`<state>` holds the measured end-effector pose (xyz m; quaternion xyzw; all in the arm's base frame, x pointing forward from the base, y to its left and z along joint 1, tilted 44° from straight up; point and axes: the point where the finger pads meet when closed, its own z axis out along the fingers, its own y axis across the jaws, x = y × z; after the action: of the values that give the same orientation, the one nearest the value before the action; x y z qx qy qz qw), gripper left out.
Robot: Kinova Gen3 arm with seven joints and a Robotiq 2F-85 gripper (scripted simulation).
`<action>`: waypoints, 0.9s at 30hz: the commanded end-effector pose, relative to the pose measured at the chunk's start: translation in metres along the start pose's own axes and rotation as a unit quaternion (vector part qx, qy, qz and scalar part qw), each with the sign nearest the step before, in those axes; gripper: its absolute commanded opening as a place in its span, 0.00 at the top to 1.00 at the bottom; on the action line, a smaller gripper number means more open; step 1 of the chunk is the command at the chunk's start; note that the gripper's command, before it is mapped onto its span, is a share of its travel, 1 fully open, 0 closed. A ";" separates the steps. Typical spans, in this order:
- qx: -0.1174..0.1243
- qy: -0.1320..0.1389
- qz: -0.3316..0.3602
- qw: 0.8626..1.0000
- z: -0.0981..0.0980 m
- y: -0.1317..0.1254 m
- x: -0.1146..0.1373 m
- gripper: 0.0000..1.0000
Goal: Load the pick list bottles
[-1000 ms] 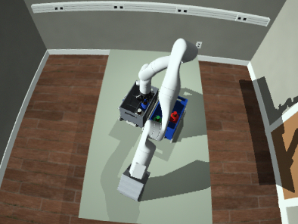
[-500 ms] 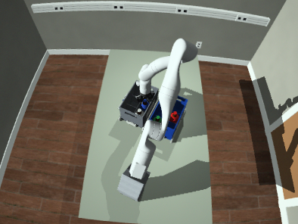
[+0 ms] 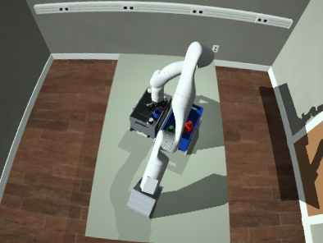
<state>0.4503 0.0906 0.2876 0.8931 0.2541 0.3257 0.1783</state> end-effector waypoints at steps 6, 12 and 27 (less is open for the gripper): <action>0.000 0.001 0.000 1.000 -0.001 0.000 0.001 0.33; 0.000 0.001 0.000 1.000 -0.006 0.000 0.000 0.33; 0.000 0.001 0.000 1.000 -0.040 0.000 0.000 0.33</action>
<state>0.4265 0.0961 0.3129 0.8930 0.2540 0.3259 0.1785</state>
